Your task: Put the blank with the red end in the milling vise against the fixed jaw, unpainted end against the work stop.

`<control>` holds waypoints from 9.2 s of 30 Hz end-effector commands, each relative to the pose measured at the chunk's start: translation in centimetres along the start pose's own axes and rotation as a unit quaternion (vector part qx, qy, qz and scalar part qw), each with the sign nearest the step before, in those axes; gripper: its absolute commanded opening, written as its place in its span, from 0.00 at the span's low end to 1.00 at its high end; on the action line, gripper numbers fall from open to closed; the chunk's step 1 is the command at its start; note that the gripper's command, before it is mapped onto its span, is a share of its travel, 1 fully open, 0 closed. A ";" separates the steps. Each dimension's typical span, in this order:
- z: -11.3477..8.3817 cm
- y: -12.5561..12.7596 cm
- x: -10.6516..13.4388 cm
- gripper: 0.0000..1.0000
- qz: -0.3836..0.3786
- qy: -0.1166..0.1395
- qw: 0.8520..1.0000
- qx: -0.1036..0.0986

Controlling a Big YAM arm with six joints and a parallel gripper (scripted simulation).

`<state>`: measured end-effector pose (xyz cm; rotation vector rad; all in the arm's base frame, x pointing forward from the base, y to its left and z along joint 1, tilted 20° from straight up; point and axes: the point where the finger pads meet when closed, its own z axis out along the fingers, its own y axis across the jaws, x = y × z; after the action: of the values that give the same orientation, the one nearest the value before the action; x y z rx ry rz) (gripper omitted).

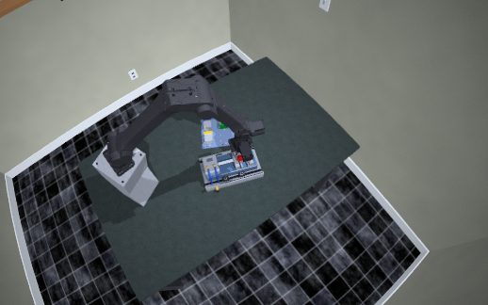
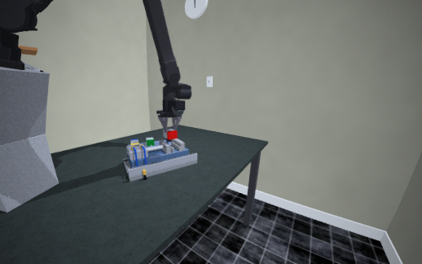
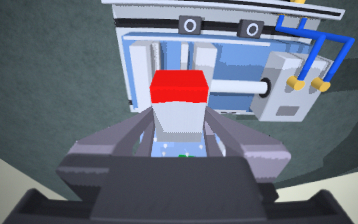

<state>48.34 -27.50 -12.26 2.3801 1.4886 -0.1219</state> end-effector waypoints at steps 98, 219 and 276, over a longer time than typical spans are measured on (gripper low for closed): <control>-3.3 3.7 -1.0 0.00 0.041 0.001 0.999 -0.032; -3.2 3.9 -1.1 0.00 0.025 0.000 0.999 -0.035; 0.8 2.9 -0.7 0.00 0.020 0.000 1.000 -0.023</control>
<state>49.27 -28.61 -12.92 2.3956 1.4413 -0.1046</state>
